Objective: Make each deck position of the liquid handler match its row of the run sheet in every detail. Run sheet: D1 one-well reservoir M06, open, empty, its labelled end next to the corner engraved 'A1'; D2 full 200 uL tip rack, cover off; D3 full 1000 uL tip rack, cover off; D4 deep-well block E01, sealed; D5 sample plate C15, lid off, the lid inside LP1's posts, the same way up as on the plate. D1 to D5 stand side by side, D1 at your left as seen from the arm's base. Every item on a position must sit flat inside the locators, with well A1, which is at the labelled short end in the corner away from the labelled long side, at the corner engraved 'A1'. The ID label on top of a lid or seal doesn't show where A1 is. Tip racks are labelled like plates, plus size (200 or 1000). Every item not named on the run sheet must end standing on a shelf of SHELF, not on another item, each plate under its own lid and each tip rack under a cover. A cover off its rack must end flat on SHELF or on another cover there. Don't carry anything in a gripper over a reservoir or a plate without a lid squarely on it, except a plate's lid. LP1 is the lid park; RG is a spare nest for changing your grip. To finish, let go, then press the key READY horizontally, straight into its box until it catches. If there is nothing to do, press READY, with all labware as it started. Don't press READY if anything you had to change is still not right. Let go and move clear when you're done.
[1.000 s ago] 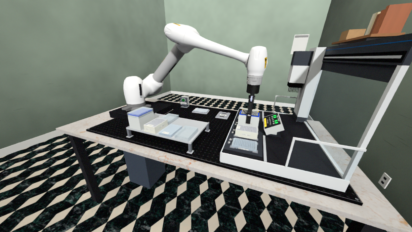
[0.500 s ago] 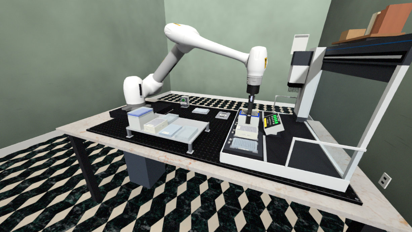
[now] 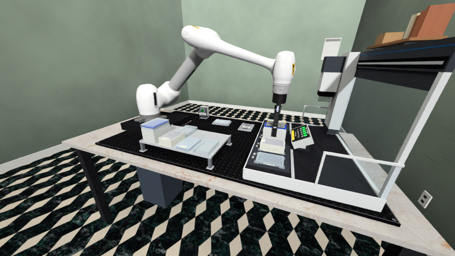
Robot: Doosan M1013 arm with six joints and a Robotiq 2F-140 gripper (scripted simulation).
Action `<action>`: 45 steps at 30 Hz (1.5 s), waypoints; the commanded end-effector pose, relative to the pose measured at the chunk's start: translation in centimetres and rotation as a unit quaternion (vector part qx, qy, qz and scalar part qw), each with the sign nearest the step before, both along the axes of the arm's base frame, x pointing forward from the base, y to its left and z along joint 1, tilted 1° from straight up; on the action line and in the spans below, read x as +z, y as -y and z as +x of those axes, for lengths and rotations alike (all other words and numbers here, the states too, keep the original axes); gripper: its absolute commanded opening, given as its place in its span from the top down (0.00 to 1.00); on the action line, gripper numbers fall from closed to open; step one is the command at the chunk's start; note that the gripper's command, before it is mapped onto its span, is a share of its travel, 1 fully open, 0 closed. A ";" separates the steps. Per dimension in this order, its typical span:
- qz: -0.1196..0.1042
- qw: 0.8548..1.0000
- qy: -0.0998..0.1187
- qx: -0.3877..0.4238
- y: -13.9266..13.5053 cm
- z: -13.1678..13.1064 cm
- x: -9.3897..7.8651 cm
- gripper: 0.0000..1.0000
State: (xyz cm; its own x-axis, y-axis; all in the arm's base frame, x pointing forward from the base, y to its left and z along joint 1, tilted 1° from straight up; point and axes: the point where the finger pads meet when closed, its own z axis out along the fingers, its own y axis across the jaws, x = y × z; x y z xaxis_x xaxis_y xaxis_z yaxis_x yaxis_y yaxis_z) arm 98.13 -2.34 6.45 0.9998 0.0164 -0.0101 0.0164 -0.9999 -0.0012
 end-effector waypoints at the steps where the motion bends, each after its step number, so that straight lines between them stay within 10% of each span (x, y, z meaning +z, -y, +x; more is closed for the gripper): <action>1: 0.000 1.000 0.001 0.000 0.0 0.0 0.2 0.34; 45: 0.000 1.000 0.001 0.000 0.0 0.1 3.7 0.34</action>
